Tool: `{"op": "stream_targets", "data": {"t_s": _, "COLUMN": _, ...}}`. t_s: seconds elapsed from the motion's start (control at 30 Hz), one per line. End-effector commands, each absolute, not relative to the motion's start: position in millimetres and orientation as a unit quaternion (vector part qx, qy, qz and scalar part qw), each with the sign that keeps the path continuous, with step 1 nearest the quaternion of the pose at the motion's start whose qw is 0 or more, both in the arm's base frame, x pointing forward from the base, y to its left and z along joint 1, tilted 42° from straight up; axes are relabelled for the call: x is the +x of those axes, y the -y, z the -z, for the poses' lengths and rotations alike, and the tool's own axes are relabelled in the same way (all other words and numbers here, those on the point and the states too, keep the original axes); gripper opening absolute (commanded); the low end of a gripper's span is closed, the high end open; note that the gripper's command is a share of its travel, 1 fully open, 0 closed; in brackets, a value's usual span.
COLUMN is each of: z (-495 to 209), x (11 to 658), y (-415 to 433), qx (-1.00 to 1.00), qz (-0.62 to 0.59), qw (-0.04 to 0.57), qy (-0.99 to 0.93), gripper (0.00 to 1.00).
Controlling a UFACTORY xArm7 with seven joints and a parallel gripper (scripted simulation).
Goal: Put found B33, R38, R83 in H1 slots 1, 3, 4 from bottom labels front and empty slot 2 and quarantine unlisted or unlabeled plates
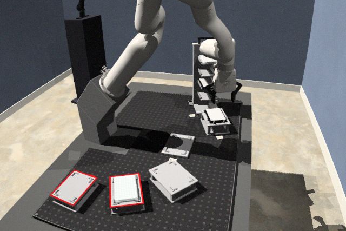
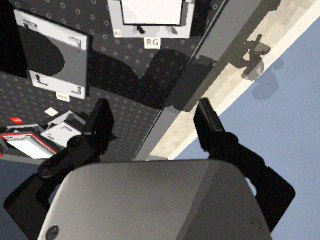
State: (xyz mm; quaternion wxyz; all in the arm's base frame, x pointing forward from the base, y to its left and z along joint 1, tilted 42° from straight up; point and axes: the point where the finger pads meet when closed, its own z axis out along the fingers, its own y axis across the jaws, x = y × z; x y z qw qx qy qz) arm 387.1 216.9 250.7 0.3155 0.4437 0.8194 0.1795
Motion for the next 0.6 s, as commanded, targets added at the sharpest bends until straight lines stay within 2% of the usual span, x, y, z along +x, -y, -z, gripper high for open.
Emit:
{"op": "stream_targets", "data": {"t_s": 0.0, "z": -261, "x": 379, "y": -217, "qx": 0.443, "qz": -0.18, "qw": 0.315, "qy": -0.82, "gripper": 1.0}}
{"op": "stream_targets", "data": {"t_s": 0.57, "z": -296, "x": 347, "y": -216, "qx": 0.443, "qz": -0.18, "qw": 0.315, "qy": -0.82, "gripper": 1.0}}
